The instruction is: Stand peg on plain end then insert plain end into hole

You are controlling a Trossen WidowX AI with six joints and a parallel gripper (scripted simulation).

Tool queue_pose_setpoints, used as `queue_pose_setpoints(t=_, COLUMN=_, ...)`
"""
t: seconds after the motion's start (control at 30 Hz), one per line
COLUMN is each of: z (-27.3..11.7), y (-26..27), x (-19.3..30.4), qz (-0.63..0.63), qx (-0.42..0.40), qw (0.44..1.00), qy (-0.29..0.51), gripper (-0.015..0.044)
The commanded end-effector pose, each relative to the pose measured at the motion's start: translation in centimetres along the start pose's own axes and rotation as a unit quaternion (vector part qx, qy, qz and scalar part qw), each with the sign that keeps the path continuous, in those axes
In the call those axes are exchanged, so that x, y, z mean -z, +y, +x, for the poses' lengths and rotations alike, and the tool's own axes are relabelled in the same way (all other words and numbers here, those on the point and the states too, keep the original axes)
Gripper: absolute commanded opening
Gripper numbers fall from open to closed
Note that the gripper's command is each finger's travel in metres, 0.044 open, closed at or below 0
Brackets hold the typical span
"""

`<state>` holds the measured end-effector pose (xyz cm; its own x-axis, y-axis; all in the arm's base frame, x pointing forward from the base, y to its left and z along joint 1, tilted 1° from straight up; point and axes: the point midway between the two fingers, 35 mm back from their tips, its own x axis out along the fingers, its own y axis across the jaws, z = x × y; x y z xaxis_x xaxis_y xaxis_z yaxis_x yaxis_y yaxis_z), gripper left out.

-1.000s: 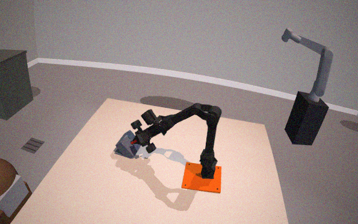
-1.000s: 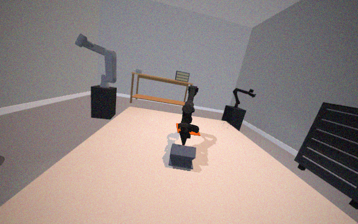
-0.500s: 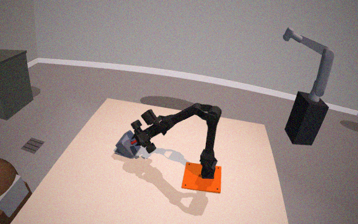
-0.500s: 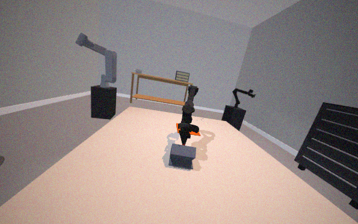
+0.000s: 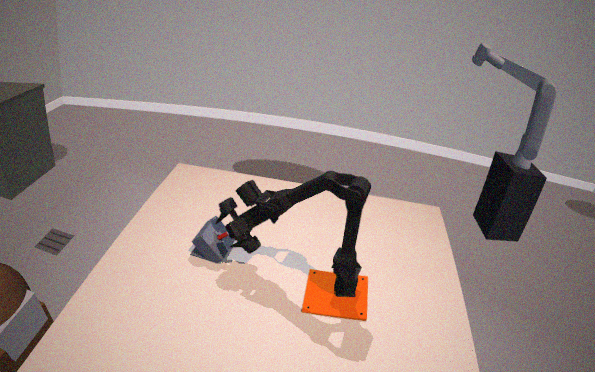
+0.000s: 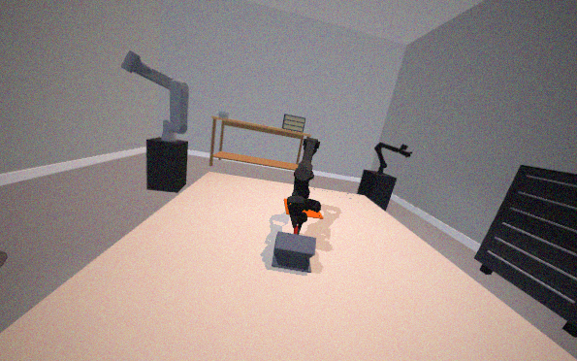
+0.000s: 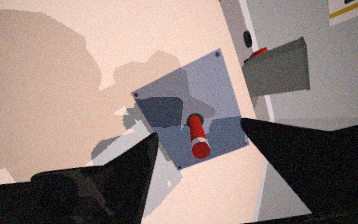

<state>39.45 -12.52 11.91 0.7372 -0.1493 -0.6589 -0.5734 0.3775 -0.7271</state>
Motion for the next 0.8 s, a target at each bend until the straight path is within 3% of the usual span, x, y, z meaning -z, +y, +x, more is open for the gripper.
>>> queue_pose_setpoints(t=0.0, z=-0.6, y=0.0, x=0.0, qz=-0.001, qx=0.001, qw=1.000, qy=-0.001, gripper=0.0440)
queue_pose_setpoints(t=0.77, z=-3.6, y=-0.4, x=0.0, qz=0.001, qx=0.001, qw=1.000, qy=0.001, gripper=0.0440)
